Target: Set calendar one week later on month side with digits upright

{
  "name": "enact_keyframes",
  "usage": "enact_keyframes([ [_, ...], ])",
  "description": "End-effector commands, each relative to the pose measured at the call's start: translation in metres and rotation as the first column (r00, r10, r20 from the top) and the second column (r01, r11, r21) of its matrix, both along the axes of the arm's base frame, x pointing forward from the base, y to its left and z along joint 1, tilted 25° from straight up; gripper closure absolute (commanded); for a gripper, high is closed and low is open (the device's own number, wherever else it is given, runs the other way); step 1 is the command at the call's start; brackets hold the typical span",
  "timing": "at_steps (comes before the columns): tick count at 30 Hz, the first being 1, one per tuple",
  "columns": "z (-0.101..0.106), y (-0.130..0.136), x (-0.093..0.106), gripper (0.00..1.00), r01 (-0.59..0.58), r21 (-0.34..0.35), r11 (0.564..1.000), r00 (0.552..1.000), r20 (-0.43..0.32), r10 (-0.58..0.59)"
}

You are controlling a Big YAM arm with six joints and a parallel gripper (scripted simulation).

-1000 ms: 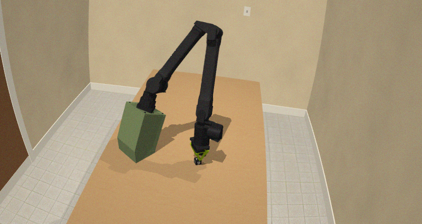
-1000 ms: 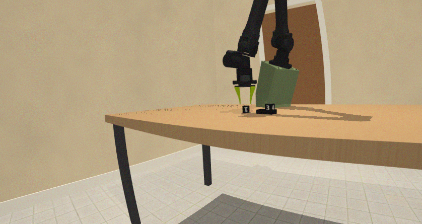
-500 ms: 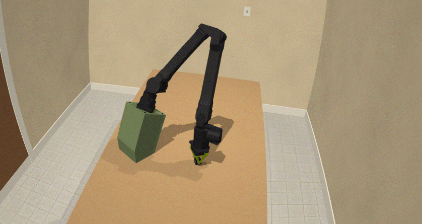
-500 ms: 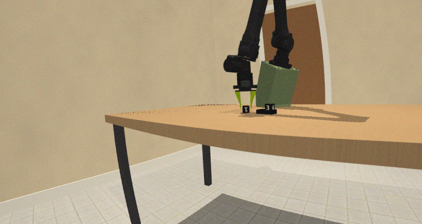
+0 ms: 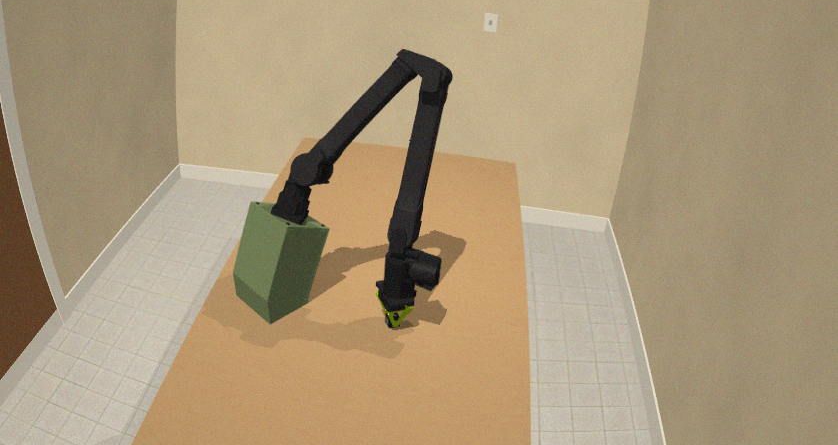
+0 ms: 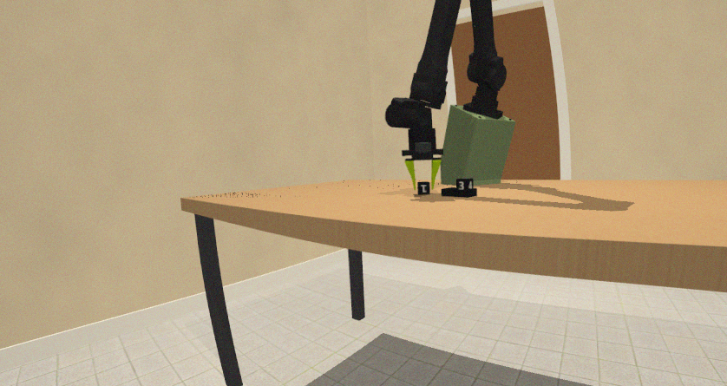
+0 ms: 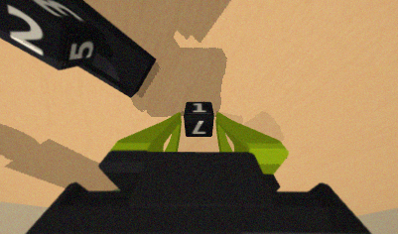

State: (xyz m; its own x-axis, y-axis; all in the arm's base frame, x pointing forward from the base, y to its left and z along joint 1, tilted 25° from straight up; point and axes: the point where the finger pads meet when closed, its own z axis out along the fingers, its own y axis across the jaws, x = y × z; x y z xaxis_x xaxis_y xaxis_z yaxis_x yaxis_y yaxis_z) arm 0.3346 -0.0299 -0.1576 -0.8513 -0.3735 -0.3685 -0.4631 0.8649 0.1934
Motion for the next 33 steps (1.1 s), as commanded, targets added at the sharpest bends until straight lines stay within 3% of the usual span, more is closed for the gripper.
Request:
enact_keyframes([
  [1, -0.0023, 0.0037, 0.0034, 0.56, -0.006, -0.001, 1.0, 1.0, 0.001, 0.006],
  [30, -0.0023, 0.0037, 0.0034, 0.56, -0.006, -0.001, 1.0, 1.0, 0.001, 0.006],
  [31, -0.0023, 0.0037, 0.0034, 0.75, -0.006, -0.001, 1.0, 1.0, 0.001, 0.006],
  [33, -0.0023, 0.0037, 0.0034, 0.75, -0.006, -0.001, 1.0, 1.0, 0.001, 0.006],
])
